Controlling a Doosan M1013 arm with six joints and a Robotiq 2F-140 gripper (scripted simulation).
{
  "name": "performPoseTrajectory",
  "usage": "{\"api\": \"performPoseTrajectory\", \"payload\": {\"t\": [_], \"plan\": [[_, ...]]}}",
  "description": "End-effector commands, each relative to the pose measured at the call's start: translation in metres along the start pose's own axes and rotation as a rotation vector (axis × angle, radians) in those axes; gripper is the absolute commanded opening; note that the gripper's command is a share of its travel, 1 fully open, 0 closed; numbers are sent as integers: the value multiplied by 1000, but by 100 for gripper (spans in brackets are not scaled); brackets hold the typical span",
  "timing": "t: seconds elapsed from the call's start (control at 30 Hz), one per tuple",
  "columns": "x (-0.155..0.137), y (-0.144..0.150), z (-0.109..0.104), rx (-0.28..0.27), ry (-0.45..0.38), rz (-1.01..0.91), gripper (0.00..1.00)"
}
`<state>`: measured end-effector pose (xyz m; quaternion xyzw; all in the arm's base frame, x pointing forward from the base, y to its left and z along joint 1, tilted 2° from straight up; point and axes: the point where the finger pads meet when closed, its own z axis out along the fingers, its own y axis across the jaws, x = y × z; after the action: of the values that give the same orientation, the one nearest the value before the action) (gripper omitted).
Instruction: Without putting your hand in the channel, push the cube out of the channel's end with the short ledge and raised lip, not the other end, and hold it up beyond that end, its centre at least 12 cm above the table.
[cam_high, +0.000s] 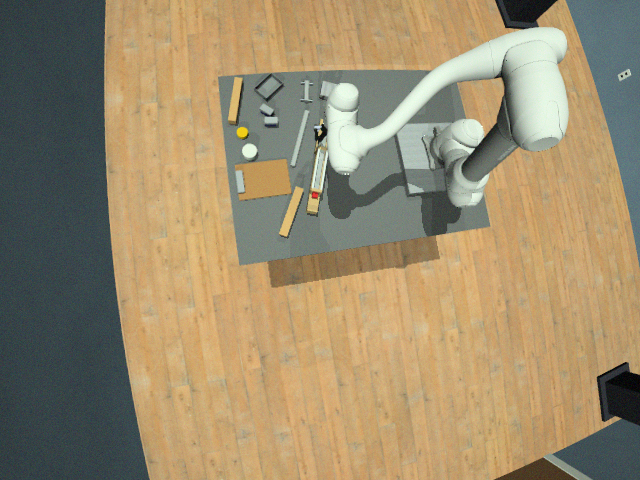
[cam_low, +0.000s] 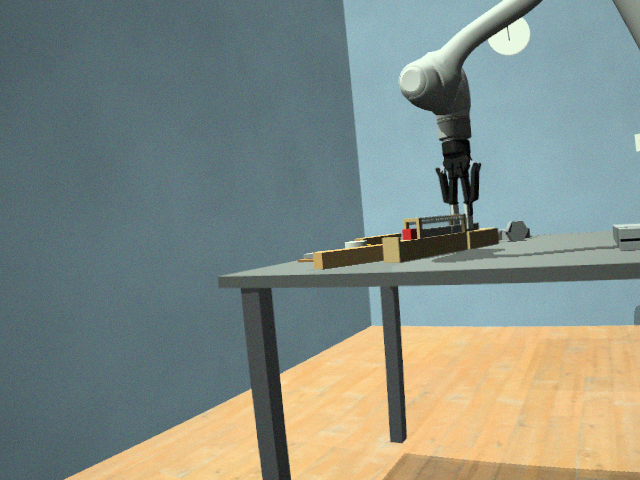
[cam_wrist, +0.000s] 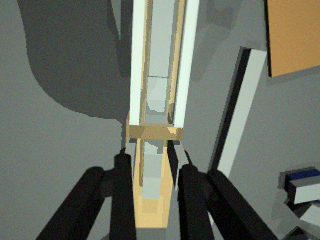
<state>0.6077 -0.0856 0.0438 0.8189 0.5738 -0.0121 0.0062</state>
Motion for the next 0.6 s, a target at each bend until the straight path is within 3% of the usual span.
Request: {"api": "performPoseTrajectory", "payload": {"t": [0.0, 0.2, 0.4, 0.57], "plan": [[0, 0, 0, 0, 0, 0, 23], [0, 0, -4, 0, 0, 0, 23], [0, 0, -63, 0, 0, 0, 23], [0, 0, -67, 0, 0, 0, 23]]}}
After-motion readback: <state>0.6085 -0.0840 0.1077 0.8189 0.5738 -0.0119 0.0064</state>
